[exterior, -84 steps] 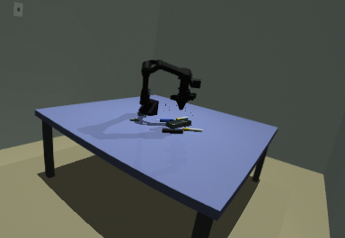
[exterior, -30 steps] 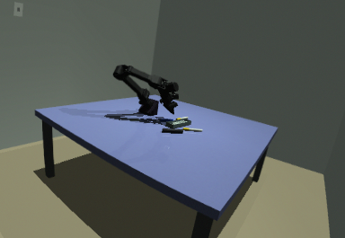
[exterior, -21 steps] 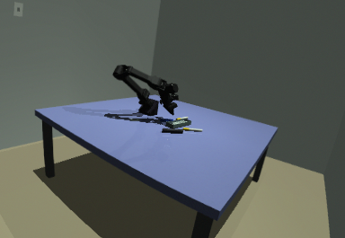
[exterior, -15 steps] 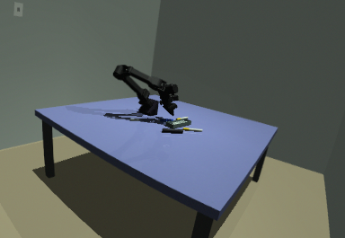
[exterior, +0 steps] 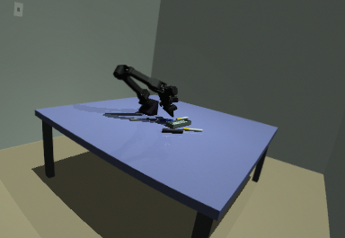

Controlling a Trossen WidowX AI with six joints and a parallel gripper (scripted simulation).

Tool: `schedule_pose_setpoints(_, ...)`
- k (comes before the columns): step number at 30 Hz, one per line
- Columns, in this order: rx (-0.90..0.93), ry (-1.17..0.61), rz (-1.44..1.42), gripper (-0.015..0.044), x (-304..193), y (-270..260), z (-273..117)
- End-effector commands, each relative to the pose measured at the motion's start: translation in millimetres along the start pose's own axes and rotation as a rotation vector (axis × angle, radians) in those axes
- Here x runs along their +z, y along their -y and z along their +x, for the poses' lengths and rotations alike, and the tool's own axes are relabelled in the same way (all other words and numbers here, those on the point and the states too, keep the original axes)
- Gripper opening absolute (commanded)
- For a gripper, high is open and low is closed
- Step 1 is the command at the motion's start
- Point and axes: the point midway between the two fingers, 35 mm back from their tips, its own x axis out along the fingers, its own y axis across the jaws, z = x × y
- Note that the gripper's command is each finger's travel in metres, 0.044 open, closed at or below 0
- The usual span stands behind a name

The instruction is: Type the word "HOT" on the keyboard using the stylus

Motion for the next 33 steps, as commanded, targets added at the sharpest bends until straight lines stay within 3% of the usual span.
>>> schedule_pose_setpoints(1, 0.006, 0.001, -0.006, 0.015, -1.7, -2.3, 3.4)
schedule_pose_setpoints(33, 0.006, 0.0, -0.006, 0.015, -13.3, -2.3, 22.4)
